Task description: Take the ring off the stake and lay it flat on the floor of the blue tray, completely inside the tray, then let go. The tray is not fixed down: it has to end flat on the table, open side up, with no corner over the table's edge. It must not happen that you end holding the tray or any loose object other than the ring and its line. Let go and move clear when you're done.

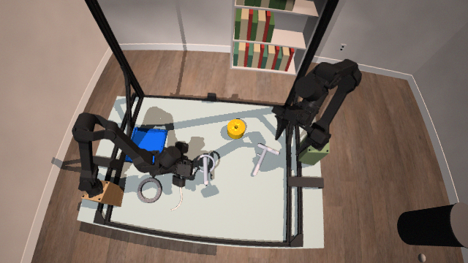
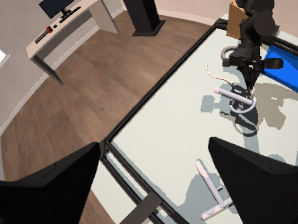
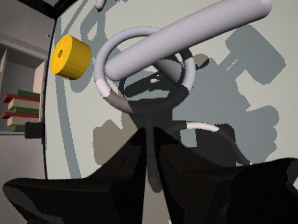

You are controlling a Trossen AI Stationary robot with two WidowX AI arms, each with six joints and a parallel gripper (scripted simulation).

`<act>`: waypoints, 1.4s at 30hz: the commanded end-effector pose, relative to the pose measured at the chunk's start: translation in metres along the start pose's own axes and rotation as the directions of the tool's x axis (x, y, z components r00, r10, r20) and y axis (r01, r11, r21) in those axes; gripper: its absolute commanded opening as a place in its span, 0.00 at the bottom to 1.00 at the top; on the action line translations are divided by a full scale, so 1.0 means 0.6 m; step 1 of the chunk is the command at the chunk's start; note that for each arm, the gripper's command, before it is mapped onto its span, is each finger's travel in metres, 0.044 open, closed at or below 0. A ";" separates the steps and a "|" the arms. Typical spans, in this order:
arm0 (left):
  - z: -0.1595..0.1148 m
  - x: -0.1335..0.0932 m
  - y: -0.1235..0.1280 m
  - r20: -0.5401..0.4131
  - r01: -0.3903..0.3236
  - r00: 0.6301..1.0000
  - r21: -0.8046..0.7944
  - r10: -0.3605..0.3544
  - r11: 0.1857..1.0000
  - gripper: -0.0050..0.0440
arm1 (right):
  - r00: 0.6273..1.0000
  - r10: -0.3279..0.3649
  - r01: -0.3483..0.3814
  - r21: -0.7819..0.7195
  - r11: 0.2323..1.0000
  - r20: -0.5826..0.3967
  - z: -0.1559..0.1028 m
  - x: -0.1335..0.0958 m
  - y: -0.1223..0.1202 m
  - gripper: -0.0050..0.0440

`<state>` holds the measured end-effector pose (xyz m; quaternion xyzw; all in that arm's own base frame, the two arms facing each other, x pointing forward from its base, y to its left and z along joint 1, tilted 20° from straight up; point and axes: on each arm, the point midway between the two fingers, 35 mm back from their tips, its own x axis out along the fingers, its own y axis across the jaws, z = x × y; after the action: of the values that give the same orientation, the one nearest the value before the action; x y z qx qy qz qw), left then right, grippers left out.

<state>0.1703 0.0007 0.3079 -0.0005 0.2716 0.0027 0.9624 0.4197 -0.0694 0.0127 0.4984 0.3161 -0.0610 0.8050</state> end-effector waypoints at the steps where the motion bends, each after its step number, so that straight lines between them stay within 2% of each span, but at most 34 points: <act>1: -0.001 0.000 -0.001 -0.004 0.005 1.000 0.002 -0.005 1.000 0.92 | 1.000 0.016 -0.016 0.012 1.000 0.000 0.004 -0.005 -0.001 0.10; 9: -0.001 0.000 -0.001 -0.004 0.005 1.000 0.002 -0.005 1.000 0.92 | 0.998 0.058 -0.057 0.042 0.997 -0.007 0.012 -0.013 -0.009 0.10; 42: -0.001 0.000 -0.001 -0.004 0.005 1.000 0.002 -0.005 1.000 0.92 | 0.992 0.123 -0.121 0.089 0.989 -0.016 0.018 -0.016 -0.028 0.10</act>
<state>0.1703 0.0007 0.3079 -0.0004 0.2716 0.0027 0.9624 0.4113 -0.0892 0.0136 0.5473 0.2874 -0.0214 0.7857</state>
